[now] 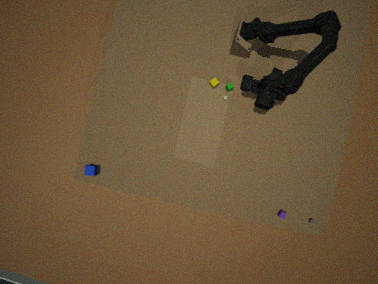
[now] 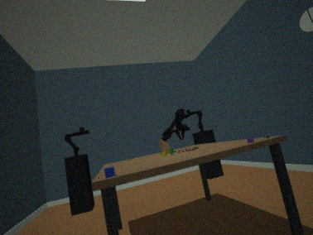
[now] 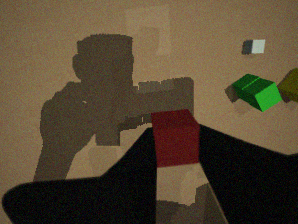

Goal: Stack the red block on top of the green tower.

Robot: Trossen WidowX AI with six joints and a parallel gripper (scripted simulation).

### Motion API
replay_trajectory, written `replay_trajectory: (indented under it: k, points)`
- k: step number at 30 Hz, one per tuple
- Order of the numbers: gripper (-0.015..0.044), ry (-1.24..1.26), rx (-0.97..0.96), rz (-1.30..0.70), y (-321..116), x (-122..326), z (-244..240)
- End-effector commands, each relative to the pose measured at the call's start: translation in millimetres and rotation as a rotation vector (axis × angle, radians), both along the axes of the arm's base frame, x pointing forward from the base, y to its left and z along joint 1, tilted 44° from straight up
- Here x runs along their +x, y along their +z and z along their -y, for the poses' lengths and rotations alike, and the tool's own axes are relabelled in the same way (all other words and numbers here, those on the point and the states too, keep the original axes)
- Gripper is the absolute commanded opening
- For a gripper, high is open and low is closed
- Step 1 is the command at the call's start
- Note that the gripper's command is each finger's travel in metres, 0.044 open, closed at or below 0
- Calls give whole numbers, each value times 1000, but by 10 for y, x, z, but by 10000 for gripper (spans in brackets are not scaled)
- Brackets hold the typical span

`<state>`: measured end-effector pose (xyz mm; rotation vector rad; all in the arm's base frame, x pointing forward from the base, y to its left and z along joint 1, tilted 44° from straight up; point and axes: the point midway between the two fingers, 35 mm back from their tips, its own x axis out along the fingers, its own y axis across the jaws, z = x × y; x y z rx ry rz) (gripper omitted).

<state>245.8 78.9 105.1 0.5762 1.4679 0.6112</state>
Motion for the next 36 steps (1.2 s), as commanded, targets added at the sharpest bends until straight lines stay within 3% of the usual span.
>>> replay_trajectory:
  k: [1,6,25,36]
  points:
    - [0,3,0,5,49,5,33]
    - [0,3,-2,5,14,7,70]
    - [0,3,-7,4,-773,-75,899]
    - [0,3,-5,5,-1022,-78,712]
